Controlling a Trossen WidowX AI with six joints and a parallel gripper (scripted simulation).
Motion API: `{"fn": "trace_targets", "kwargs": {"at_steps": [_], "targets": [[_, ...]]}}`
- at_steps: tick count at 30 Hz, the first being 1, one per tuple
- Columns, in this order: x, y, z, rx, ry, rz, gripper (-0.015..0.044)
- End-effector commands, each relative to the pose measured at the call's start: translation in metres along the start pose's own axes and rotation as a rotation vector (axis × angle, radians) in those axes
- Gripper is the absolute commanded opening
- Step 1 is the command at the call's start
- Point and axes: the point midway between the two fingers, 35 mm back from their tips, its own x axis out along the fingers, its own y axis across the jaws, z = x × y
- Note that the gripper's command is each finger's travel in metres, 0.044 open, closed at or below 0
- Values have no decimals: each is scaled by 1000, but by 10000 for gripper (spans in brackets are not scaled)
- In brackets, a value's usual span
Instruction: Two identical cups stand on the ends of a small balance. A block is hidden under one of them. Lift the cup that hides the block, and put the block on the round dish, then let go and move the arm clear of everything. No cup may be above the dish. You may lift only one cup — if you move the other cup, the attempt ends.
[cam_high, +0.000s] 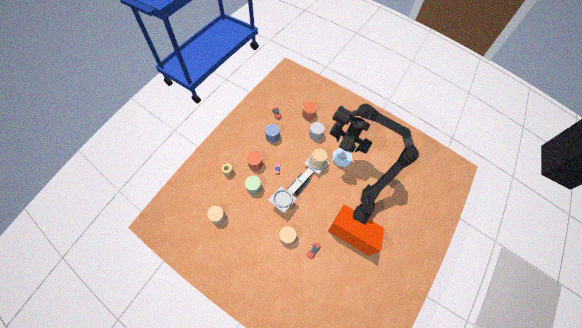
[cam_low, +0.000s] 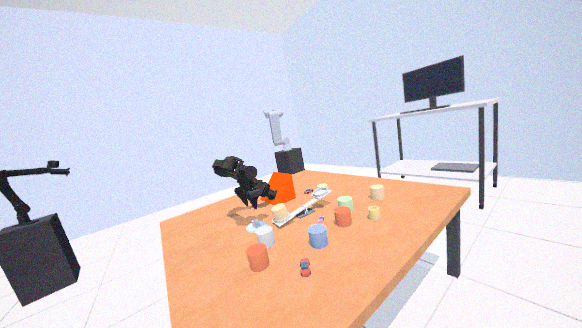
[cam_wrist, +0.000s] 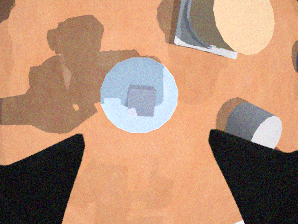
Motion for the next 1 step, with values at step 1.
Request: {"fn": "trace_targets", "kwargs": {"at_steps": [1], "targets": [[-1, -1, 1, -11, -4, 5, 440]]}}
